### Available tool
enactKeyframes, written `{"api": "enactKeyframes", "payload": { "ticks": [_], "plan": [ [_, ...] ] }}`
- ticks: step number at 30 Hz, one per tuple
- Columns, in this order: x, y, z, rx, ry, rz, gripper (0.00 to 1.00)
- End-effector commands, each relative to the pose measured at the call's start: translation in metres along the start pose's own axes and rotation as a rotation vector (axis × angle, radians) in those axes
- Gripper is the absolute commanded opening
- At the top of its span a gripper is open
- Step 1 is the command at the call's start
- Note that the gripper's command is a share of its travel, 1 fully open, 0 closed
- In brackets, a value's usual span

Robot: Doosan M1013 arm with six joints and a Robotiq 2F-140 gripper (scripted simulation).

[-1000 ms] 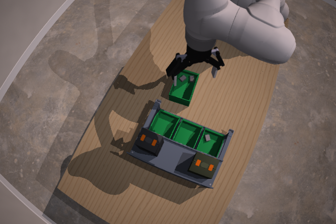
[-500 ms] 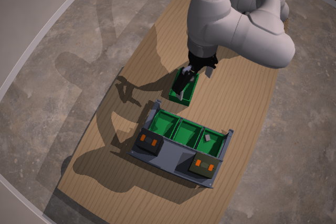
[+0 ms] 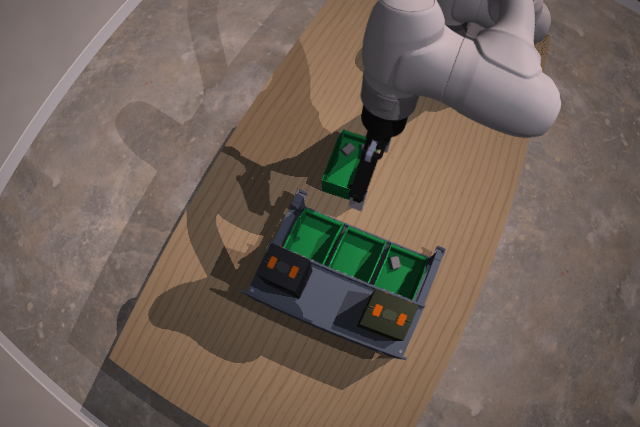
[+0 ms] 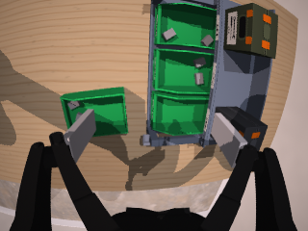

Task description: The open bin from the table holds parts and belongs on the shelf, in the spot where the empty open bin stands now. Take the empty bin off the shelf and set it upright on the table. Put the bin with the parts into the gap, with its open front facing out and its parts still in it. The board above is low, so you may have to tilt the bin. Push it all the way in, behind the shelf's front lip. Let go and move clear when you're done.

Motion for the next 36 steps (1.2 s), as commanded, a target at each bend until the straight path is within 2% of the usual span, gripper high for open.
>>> {"api": "enactKeyframes", "payload": {
  "ticks": [1,4,19,21,36],
  "plan": [
    [0.003,-0.005,-0.001,0.0,0.108,0.016,1.0],
    [0.003,-0.007,-0.001,-0.002,0.141,0.02,1.0],
    [0.014,-0.028,-0.007,-0.04,0.6,0.069,1.0],
    [0.014,-0.028,-0.007,-0.04,0.6,0.069,1.0],
    [0.023,-0.044,-0.012,-0.089,0.979,0.098,1.0]
  ]
}}
Point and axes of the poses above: the point where the finger pads meet when closed, its own y axis back along the fingers, its own x axis across the jaws, z = x × y, the point moved 2 cm from there along y, back along the fingers, and after that the axes turned 15 degrees about y, right-handed, at the moved point
